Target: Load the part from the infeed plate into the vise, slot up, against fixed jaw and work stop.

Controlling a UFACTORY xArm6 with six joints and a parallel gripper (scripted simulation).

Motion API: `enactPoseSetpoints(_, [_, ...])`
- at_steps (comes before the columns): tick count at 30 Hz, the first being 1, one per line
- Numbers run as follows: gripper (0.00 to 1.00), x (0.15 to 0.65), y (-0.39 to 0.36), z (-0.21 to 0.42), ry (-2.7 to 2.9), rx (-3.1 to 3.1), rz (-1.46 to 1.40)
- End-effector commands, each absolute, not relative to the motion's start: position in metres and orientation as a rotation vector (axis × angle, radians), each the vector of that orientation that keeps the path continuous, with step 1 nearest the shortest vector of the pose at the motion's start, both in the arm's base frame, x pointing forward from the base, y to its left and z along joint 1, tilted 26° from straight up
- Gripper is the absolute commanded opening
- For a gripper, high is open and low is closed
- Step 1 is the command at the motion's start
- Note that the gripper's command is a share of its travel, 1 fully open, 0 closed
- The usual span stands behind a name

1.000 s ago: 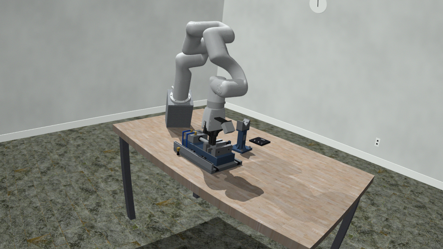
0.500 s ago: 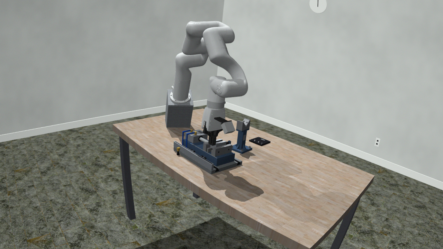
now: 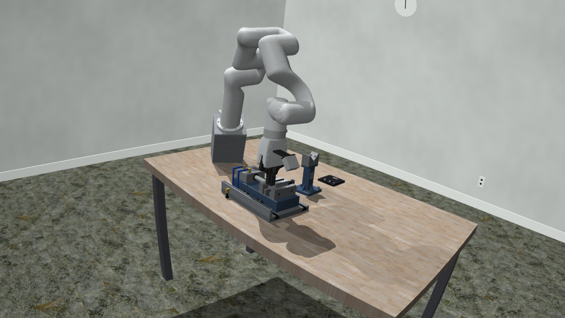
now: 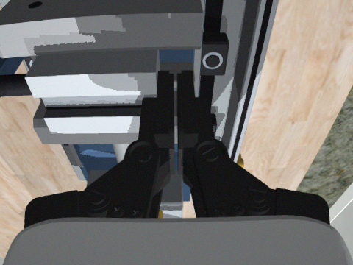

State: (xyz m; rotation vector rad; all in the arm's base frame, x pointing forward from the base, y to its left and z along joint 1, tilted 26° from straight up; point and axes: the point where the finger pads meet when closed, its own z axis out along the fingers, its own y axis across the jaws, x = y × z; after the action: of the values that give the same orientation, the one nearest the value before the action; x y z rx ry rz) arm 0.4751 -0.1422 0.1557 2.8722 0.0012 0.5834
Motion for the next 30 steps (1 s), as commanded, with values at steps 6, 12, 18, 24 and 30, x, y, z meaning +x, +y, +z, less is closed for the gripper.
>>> enactPoseSetpoints(6, [0.00, 0.4755, -0.1493, 0.1589, -0.001, 2.871, 0.588])
enactPoseSetpoints(12, [0.00, 0.4754, -0.1521, 0.1595, -0.001, 2.871, 0.588])
enactPoseSetpoints(18, [0.00, 0.4754, -0.1524, 0.1596, -0.001, 2.871, 0.588])
enactPoseSetpoints(24, [0.00, 0.4750, -0.1522, 0.1606, -0.001, 2.871, 0.588])
enactPoseSetpoints(30, [0.00, 0.4732, -0.1513, 0.1647, -0.001, 2.871, 0.588])
